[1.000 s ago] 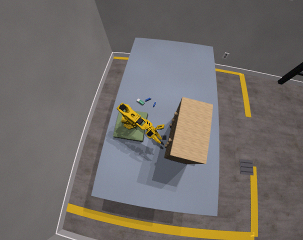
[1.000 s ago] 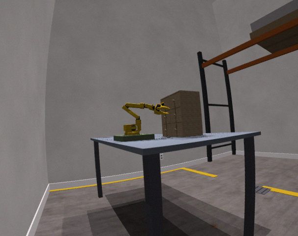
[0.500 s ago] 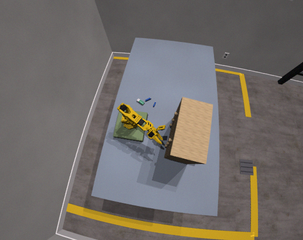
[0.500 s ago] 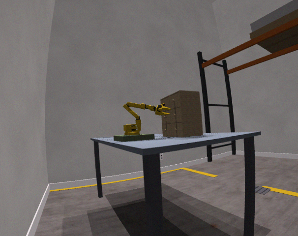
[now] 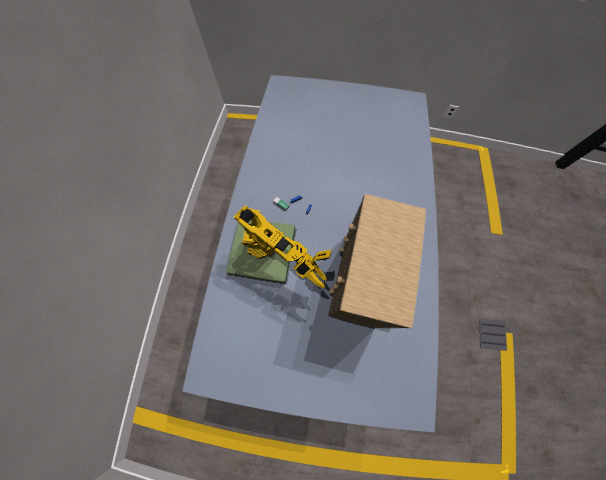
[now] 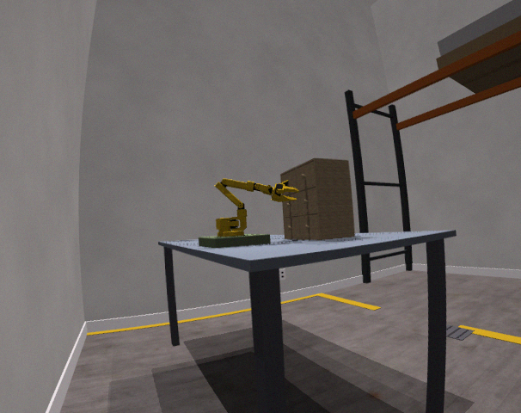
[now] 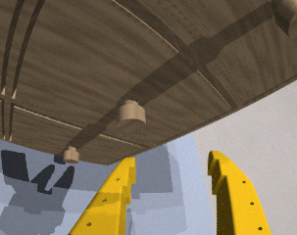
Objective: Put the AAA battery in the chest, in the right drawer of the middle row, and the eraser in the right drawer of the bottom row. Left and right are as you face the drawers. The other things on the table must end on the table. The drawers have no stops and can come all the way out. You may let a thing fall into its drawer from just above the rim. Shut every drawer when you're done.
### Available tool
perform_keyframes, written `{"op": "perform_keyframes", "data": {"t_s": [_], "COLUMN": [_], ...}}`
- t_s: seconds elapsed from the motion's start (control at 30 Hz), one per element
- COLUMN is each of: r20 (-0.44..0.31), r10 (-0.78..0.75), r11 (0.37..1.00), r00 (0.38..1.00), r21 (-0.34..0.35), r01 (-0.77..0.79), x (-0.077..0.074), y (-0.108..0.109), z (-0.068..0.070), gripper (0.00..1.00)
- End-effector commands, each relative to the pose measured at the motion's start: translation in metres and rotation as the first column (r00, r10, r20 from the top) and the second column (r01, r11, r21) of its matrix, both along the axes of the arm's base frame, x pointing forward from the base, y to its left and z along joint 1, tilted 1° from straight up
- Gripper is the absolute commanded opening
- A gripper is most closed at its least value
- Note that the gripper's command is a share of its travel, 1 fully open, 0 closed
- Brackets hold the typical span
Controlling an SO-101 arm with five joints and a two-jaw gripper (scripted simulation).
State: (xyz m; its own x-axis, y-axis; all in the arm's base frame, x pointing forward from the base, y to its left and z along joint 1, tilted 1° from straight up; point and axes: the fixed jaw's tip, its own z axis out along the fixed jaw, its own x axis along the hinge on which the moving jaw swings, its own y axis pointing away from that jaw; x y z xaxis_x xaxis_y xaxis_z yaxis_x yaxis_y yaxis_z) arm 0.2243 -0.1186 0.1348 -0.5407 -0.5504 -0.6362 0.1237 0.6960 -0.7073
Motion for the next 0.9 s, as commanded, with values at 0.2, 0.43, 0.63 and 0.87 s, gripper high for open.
{"op": "perform_keyframes", "data": {"t_s": [0.2, 0.43, 0.63, 0.87], "r20": [-0.024, -0.024, -0.024, -0.024], "r10": [0.018, 0.020, 0.020, 0.020], "r11": [1.000, 1.000, 1.000, 1.000], "r00": [1.000, 1.000, 1.000, 1.000], "r21": [0.005, 0.005, 0.005, 0.005], "r01": [-0.018, -0.020, -0.020, -0.020], "x": [0.0008, 0.0010, 0.0010, 0.0008], "y": [0.0041, 0.0045, 0.0045, 0.0046], "z": [-0.0095, -0.0104, -0.0104, -0.0105], "gripper": [0.21, 0.21, 0.21, 0.21]}}
